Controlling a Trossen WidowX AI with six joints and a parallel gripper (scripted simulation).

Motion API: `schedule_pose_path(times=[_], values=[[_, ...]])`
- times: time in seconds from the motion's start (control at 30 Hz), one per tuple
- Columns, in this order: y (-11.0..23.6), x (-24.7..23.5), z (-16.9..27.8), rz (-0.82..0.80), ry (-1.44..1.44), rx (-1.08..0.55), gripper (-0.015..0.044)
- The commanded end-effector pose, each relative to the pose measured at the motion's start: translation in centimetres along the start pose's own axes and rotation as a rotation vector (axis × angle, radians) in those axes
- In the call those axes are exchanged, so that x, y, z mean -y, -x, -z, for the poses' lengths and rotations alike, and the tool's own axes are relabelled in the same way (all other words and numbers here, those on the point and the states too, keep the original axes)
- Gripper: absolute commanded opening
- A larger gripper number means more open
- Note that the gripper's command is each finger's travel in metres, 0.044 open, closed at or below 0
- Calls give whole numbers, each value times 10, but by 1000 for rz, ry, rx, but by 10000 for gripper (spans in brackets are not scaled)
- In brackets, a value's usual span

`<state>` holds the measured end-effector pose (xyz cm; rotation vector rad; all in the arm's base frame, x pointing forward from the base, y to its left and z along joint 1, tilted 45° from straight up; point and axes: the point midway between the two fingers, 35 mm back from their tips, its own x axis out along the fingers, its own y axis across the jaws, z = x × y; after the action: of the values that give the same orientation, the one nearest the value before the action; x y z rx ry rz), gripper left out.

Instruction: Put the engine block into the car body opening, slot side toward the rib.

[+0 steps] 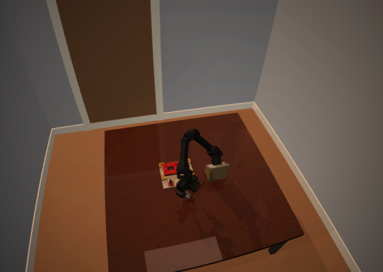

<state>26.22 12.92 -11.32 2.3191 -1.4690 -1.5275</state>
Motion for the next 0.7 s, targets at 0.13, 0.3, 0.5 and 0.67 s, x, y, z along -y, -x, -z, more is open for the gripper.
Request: schedule_pose_path(times=[0.13, 0.3, 0.5, 0.67], values=[[-9, -1, 1, -3, 25, 8, 440], [-17, -1, 1, -3, 25, 7, 440], [-25, -1, 1, -4, 25, 7, 440], [-34, -1, 1, -4, 25, 7, 440]])
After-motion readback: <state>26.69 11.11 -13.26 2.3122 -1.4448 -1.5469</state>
